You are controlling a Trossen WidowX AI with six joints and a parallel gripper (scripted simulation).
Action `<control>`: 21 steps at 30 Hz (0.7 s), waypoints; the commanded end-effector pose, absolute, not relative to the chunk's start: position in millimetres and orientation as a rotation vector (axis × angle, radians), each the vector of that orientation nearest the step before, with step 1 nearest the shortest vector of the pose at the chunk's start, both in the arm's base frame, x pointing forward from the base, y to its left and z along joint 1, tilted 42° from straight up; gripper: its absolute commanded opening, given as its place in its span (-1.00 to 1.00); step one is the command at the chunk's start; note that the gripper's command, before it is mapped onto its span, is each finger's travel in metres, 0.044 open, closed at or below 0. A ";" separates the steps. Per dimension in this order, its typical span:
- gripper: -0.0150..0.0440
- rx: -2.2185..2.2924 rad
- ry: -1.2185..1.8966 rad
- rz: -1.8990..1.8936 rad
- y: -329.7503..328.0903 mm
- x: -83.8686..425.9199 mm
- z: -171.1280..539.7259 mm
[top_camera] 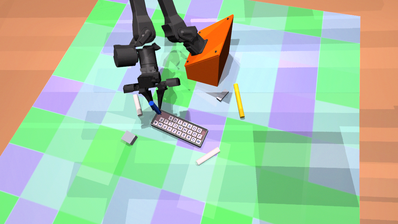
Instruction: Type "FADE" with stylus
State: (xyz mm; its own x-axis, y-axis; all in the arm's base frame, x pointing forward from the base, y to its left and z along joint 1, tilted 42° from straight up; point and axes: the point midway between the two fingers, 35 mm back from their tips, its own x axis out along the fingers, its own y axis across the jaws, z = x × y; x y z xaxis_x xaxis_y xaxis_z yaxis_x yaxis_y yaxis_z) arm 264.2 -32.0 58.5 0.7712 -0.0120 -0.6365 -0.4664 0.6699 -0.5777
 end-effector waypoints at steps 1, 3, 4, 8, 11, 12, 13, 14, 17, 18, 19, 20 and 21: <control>-0.49 -0.842 0.596 0.277 -31.8 264.8 65.3; -0.49 -0.842 0.596 0.277 -31.8 264.8 65.3; -0.49 -0.842 0.596 0.277 -31.8 264.8 65.3; -0.49 -0.842 0.597 0.277 -34.9 265.6 61.8; -0.49 -0.843 0.597 0.277 -39.7 266.5 56.4; -0.49 -0.843 0.598 0.277 -41.6 266.8 54.3; -0.49 -0.843 0.598 0.277 -43.4 267.0 52.2; -0.49 -0.843 0.598 0.277 -45.3 267.1 50.1; -0.49 -0.843 0.598 0.277 -50.9 267.0 43.8; -0.49 -0.843 0.598 0.277 -52.7 266.9 41.7; -0.49 -0.843 0.597 0.277 -54.1 266.8 40.1; -0.49 -0.843 0.597 0.277 -55.0 266.7 39.1; -0.49 -0.843 0.597 0.277 -55.3 266.6 38.8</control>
